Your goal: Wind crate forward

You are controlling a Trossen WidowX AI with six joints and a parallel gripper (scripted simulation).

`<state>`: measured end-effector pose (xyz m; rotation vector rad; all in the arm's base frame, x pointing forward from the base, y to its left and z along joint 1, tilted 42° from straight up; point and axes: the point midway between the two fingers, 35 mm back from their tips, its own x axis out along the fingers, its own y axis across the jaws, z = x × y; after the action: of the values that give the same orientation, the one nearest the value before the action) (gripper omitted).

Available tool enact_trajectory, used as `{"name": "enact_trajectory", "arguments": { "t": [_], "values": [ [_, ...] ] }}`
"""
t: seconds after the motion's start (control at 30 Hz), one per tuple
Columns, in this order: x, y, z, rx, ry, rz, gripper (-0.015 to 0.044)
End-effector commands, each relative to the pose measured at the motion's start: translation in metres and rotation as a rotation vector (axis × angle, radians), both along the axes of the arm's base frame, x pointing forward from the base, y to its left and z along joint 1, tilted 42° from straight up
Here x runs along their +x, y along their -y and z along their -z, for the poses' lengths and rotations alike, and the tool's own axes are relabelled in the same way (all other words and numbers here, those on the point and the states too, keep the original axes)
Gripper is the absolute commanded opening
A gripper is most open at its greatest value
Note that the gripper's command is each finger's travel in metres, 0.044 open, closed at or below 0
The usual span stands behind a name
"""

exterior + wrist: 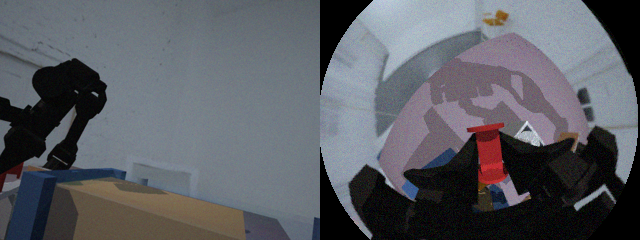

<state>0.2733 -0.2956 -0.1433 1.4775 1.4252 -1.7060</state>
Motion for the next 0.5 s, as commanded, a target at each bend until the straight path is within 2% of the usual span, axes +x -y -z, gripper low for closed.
{"name": "enact_trajectory", "arguments": {
  "t": [0.0,0.47],
  "values": [
    [0.012,-0.011,-0.005,0.023,0.020,0.008,0.0000],
    [0.025,-0.024,-0.014,0.025,0.020,0.008,0.0000]
  ]
}}
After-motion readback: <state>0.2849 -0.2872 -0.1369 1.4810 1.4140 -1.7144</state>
